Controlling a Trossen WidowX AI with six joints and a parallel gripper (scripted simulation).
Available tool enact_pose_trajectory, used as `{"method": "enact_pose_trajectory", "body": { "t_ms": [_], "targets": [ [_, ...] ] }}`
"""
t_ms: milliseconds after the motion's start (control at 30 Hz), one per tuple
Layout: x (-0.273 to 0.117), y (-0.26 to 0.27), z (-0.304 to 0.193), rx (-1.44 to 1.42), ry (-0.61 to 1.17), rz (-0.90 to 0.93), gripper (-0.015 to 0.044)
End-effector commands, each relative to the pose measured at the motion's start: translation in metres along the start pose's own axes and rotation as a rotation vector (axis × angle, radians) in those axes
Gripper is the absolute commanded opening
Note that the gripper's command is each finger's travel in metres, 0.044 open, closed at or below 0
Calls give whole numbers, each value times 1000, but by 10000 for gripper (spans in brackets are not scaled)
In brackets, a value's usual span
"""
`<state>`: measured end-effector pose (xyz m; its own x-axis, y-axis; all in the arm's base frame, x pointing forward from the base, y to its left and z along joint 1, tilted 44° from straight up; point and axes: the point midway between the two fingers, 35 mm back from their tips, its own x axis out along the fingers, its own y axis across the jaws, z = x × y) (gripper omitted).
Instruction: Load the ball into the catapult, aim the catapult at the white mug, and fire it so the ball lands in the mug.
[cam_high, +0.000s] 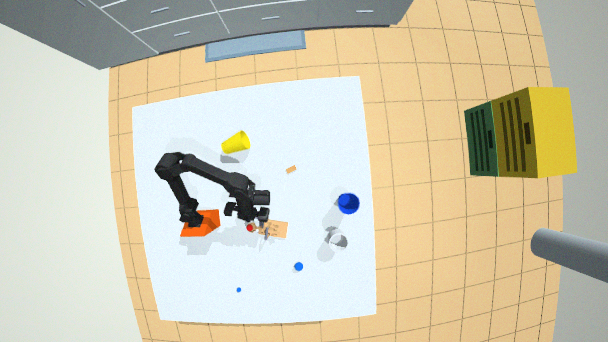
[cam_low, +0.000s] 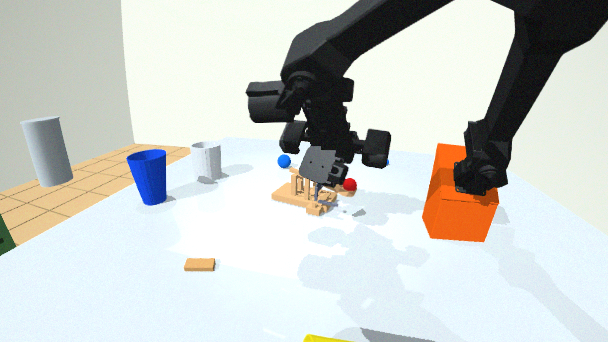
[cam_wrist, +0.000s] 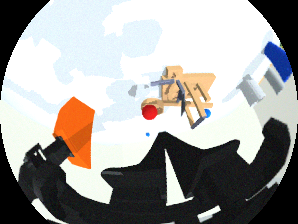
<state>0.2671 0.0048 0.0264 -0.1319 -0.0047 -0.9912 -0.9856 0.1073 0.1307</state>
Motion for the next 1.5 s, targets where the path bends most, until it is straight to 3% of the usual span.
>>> {"method": "enact_pose_trajectory", "body": {
  "t_ms": [0,1467],
  "targets": [
    [6,1,4,5,3,7,0],
    [59,1,54,4,0,8,0]
  ]
}}
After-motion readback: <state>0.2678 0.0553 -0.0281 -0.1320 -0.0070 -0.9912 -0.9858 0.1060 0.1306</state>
